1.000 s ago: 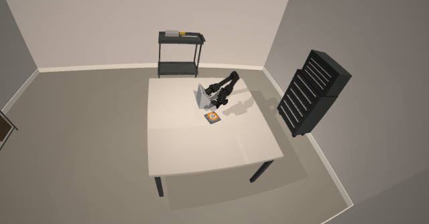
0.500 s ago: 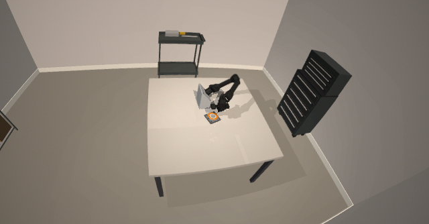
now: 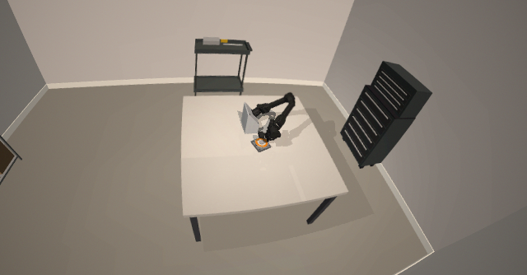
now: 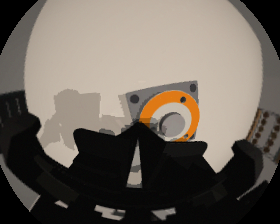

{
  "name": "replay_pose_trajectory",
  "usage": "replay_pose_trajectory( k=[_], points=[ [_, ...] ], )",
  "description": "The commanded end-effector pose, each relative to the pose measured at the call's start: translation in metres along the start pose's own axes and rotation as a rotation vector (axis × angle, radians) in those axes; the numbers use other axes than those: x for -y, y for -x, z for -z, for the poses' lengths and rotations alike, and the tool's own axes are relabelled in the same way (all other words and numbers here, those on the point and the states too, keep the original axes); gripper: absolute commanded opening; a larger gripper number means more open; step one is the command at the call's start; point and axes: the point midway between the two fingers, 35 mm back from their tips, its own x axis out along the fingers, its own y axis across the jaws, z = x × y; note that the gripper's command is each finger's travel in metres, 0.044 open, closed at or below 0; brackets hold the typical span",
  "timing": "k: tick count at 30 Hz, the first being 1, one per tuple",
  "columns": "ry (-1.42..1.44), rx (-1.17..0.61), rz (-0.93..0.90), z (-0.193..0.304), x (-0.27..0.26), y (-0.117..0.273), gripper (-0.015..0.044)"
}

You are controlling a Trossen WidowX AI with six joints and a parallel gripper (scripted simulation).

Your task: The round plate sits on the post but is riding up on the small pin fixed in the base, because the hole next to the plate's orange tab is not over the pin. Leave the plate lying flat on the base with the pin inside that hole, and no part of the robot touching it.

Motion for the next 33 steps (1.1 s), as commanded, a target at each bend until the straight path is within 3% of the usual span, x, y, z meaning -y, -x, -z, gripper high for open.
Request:
replay_pose_trajectory(
  k=[1, 33],
  points=[
    [-0.013, 0.001, -0.004, 0.002, 0.001, -0.002, 0.0],
    [-0.014, 0.0, -0.004, 0.03, 0.011, -0.003, 0.0]
  ],
)
